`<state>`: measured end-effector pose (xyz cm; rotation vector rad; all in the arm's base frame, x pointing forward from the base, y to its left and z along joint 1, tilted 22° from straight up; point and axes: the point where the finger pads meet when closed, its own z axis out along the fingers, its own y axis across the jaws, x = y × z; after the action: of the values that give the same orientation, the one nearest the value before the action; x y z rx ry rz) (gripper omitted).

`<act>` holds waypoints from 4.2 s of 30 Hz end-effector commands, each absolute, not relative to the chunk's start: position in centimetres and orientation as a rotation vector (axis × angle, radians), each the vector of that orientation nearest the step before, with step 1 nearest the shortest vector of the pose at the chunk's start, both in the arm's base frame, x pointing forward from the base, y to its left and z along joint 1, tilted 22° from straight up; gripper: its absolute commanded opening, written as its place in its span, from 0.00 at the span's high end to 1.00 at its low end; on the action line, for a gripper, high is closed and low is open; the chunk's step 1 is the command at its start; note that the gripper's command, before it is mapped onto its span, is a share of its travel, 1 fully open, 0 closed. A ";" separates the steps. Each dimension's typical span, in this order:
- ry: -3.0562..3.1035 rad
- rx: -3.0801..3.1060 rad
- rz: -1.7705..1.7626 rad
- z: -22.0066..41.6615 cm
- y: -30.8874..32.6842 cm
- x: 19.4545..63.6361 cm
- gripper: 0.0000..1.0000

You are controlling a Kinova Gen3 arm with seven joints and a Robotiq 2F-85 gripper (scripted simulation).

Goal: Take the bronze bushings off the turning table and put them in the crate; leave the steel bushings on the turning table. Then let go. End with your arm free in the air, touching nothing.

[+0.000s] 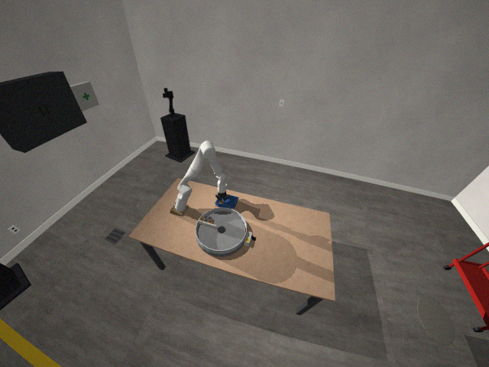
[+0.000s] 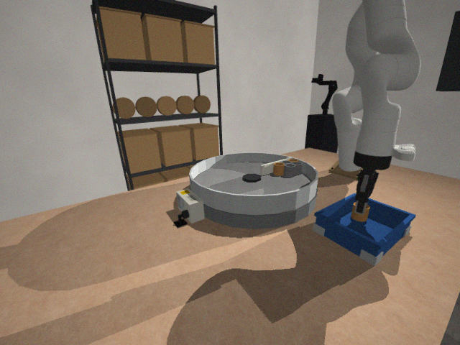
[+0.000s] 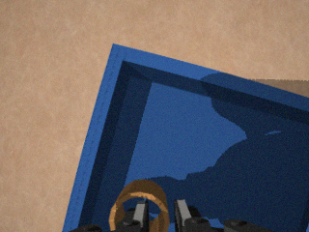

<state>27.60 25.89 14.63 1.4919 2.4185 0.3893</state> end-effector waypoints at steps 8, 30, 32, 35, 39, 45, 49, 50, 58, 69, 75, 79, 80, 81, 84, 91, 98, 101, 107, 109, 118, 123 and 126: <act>2.419 1.492 0.391 14.7 25.9 27.6 0.81; 2.419 1.492 0.391 14.7 25.9 27.6 0.81; 2.419 1.492 0.391 14.7 25.9 27.6 0.81; 2.419 1.492 0.391 14.8 25.9 27.5 0.81; 2.419 1.492 0.391 15.1 25.9 27.4 0.81; 2.419 1.492 0.391 15.1 25.9 27.4 0.81; 2.419 1.492 0.391 15.1 25.9 27.4 0.81; 2.419 1.492 0.391 15.1 25.9 27.4 0.81; 2.418 1.492 0.391 15.6 25.8 27.2 0.81; 2.418 1.492 0.390 15.7 25.7 27.1 0.81; 2.418 1.492 0.390 16.0 25.7 27.0 0.81; 2.418 1.492 0.390 16.0 25.7 27.0 0.81; 2.418 1.492 0.390 16.0 25.7 27.0 0.81; 2.418 1.492 0.390 16.0 25.7 27.0 0.81; 2.418 1.492 0.390 16.0 25.7 27.0 0.81; 2.418 1.492 0.390 16.4 25.6 26.8 0.81; 2.418 1.492 0.390 16.4 25.6 26.8 0.81; 2.418 1.492 0.390 16.4 25.6 26.8 0.81; 2.418 1.492 0.390 21.6 25.2 24.8 0.81; 2.418 1.492 0.390 21.6 25.2 24.8 0.81; 2.418 1.492 0.390 21.6 25.2 24.8 0.81; 2.418 1.491 0.388 26.7 24.7 22.7 0.81; 2.418 1.491 0.388 26.7 24.7 22.7 0.81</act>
<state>22.88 24.26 25.72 1.4908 2.4092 0.3455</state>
